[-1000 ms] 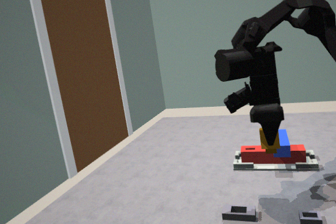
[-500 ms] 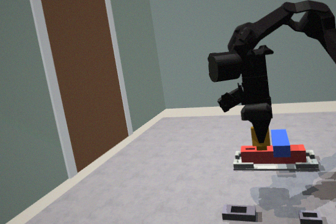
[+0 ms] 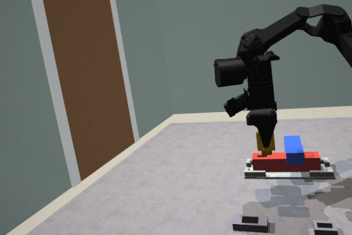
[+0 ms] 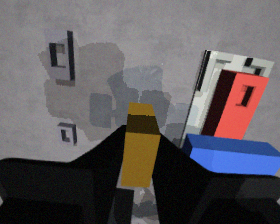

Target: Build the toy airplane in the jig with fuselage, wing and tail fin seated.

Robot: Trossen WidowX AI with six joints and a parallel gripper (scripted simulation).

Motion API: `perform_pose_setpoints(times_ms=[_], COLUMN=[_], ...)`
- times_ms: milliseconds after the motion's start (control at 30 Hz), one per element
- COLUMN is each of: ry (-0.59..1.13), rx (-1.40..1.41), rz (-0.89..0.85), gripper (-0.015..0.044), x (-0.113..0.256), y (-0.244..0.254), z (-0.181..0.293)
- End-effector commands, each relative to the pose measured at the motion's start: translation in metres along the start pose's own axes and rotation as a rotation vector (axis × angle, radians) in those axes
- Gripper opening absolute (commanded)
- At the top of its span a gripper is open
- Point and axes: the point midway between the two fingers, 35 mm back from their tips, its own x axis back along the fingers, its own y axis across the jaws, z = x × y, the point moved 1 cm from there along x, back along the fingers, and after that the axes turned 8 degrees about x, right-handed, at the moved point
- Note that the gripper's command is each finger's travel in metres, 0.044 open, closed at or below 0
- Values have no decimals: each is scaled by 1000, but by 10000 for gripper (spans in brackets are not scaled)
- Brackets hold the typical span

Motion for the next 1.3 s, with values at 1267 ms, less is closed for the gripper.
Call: perform_pose_setpoints(times_ms=[1267], ry=[-1], rx=[15], rz=[83], gripper=[0], x=[-13], y=[-123], z=[-4])
